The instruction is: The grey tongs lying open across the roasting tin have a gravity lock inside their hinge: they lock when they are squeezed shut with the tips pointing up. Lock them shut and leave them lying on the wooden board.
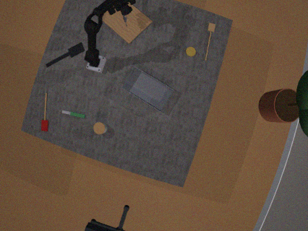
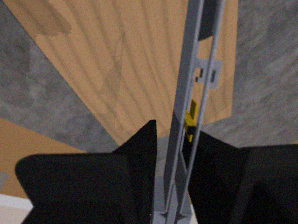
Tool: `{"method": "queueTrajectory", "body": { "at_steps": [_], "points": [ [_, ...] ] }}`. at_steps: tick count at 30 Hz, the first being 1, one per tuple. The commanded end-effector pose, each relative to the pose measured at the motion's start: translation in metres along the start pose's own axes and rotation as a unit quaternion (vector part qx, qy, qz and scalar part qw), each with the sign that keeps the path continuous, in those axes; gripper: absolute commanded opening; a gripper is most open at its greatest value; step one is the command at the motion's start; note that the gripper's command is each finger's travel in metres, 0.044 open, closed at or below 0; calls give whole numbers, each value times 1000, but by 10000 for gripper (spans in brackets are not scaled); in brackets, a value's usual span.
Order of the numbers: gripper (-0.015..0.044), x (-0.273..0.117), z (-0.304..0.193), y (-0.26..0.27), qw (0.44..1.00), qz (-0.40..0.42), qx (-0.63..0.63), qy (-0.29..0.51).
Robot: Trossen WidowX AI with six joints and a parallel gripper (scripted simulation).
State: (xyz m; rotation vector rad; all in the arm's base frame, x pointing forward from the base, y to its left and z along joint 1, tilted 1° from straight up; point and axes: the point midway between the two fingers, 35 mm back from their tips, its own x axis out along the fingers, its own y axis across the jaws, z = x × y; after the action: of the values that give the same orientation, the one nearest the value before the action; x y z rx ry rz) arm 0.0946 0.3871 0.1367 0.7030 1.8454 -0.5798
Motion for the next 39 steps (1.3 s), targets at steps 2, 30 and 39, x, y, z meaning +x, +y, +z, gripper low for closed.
{"method": "queueTrajectory", "body": {
  "at_steps": [2,30,39],
  "points": [
    [-150,-1,0,1,997,-4,-5,77],
    [-150,-29,25,-4,905,31,-43,423],
    [-150,-29,25,-4,905,31,-43,423]
  ]
}}
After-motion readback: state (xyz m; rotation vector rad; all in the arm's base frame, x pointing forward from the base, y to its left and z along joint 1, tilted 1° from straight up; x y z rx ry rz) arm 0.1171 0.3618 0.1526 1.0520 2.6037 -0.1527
